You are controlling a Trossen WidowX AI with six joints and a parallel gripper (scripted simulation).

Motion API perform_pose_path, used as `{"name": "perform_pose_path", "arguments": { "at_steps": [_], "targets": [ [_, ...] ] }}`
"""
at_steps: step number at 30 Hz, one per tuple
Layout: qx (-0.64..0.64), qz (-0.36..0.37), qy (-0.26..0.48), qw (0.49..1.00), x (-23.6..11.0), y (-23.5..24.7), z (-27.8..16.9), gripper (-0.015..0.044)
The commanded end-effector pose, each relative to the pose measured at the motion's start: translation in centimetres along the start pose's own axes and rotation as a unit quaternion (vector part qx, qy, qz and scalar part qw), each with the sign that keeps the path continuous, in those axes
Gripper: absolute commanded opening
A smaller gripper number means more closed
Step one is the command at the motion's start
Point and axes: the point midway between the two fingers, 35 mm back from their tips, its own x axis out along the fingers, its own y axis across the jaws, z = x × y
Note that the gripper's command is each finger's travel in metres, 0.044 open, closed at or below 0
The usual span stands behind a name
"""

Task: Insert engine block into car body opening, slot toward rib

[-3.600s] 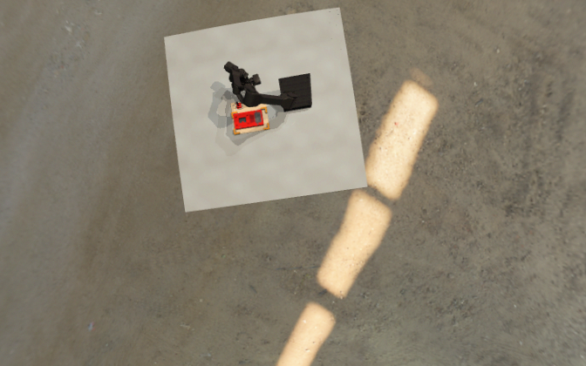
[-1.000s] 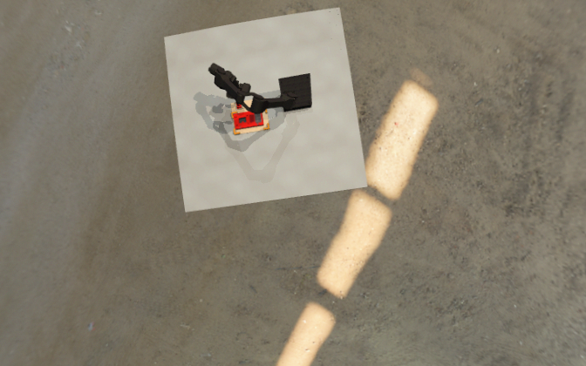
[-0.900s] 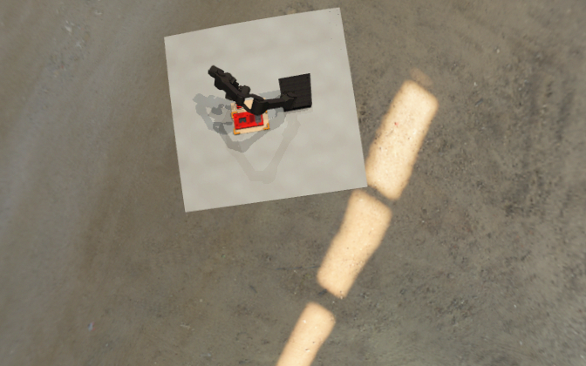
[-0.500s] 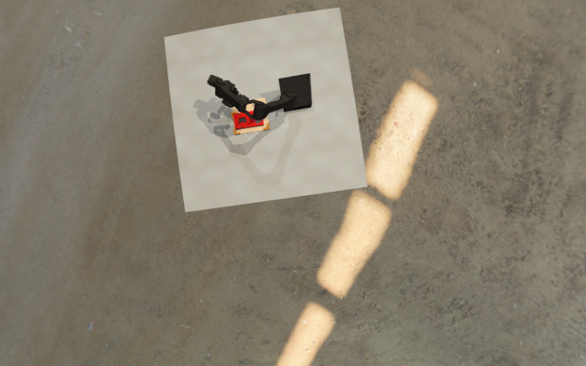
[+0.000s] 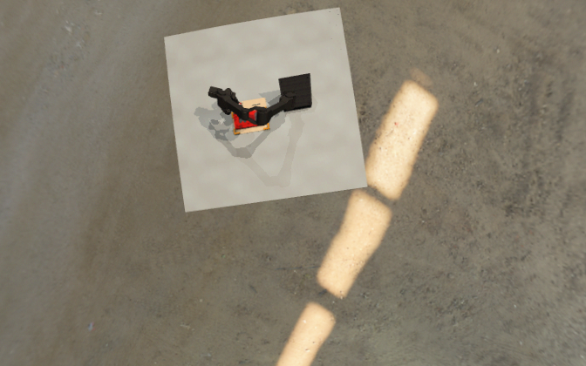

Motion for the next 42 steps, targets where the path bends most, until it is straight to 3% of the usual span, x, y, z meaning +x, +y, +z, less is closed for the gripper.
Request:
{"name": "perform_pose_path", "arguments": {
  "at_steps": [1,19,25,42],
  "targets": [
    [0.045,0.004,-0.003,0.999,0.4,1.1,0.5,0.0000],
    [0.233,0.021,-0.003,0.972,2.2,5.5,2.7,0.0000],
    [0.258,0.021,-0.002,0.966,2.2,5.5,2.7,0.0157],
    [0.254,0.021,-0.002,0.967,2.2,5.5,2.8,0.0160]
  ]
}}
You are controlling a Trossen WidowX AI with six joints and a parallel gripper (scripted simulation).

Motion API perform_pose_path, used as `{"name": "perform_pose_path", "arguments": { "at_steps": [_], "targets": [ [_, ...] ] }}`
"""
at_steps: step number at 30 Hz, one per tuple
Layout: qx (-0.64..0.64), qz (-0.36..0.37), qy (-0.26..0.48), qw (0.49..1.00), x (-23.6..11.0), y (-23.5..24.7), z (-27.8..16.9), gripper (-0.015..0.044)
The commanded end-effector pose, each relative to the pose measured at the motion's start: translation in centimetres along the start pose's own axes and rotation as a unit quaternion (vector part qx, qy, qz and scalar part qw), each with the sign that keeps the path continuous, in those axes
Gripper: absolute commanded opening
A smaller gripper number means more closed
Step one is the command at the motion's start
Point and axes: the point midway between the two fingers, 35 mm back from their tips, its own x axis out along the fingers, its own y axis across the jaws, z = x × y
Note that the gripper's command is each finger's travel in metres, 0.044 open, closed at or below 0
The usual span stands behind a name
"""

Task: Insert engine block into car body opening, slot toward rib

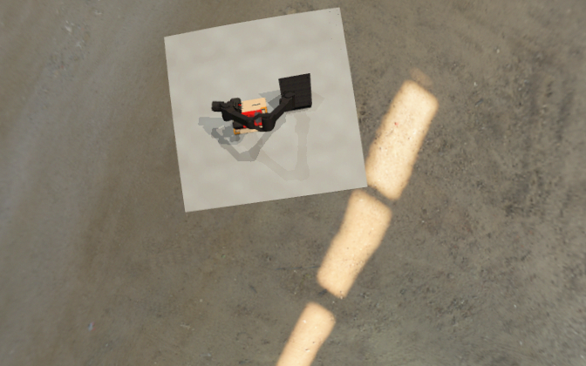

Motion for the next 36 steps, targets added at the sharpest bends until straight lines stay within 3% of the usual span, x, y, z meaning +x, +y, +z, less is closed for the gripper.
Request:
{"name": "perform_pose_path", "arguments": {
  "at_steps": [1,11,28,36],
  "targets": [
    [0.001,0.002,-0.001,1.000,-0.01,0.06,0.01,0.0160],
    [-0.085,0.002,-0.001,0.996,-0.02,0.13,0.04,0.0160],
    [0.041,0.003,-0.001,0.999,0.08,0.13,0.03,0.0160],
    [-0.018,0.002,-0.001,1.000,0.22,0.13,0.03,0.0160]
  ]
}}
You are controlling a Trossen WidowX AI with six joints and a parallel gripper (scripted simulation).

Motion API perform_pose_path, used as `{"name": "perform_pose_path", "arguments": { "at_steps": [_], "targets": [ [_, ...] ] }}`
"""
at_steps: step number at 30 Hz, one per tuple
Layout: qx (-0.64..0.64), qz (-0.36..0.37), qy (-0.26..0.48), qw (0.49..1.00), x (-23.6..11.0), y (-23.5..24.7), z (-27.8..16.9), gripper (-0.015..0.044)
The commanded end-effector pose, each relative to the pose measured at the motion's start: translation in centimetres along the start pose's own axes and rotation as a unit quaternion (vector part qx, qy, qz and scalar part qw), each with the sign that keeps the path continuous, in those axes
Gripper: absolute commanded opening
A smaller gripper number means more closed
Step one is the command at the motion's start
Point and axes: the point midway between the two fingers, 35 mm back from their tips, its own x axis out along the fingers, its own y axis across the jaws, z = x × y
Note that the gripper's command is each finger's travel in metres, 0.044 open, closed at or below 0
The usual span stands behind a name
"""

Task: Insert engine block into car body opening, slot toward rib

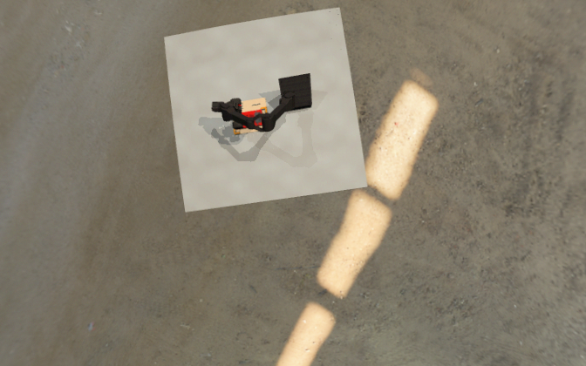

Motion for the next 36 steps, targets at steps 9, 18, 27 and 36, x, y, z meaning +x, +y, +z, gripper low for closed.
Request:
{"name": "perform_pose_path", "arguments": {
  "at_steps": [9,18,27,36],
  "targets": [
    [-0.038,0.002,-0.001,0.999,0.25,0.03,-0.02,0.0160],
    [-0.015,0.002,-0.001,1.000,0.42,0.03,-0.01,0.0160],
    [-0.029,0.002,-0.001,1.000,0.60,0.03,0.00,0.0160],
    [-0.026,0.003,-0.001,1.000,0.77,0.03,0.01,0.0160]
  ]
}}
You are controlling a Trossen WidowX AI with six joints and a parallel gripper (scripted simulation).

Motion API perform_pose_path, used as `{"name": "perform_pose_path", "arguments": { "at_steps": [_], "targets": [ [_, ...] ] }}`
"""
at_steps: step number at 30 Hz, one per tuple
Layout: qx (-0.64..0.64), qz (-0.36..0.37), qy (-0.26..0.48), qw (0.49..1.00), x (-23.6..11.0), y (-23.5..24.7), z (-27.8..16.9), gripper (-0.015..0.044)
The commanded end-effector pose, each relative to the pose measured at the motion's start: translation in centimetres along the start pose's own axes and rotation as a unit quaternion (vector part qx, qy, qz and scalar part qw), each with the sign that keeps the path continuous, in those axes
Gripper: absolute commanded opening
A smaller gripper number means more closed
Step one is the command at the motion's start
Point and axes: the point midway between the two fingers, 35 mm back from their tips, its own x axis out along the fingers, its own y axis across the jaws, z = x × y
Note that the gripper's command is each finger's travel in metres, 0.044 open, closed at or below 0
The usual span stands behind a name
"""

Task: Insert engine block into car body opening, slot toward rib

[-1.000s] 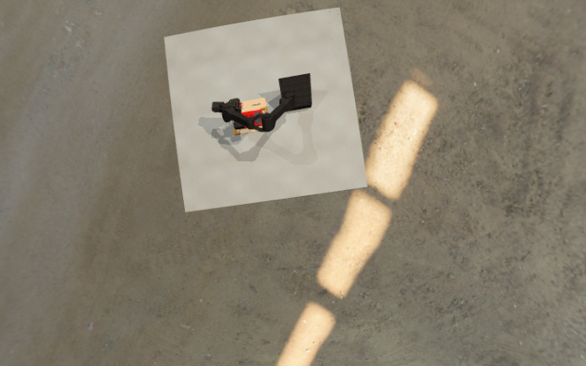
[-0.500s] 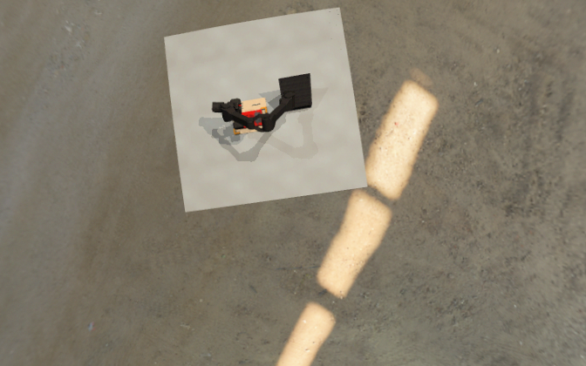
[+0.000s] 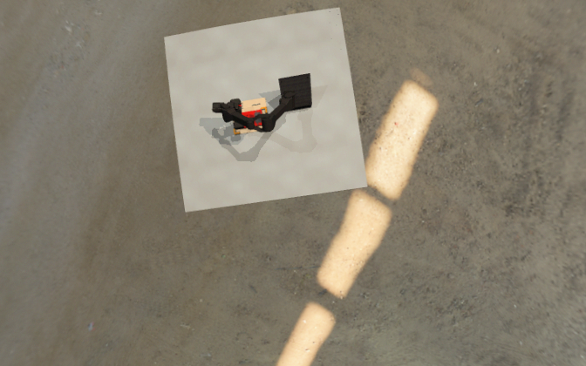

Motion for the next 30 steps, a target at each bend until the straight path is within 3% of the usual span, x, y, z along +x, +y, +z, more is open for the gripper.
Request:
{"name": "perform_pose_path", "arguments": {
  "at_steps": [1,30],
  "targets": [
    [0.003,0.003,0.000,1.000,0.13,0.01,-0.04,0.0160],
    [0.005,0.003,0.000,1.000,0.69,0.00,-0.02,0.0160]
  ]
}}
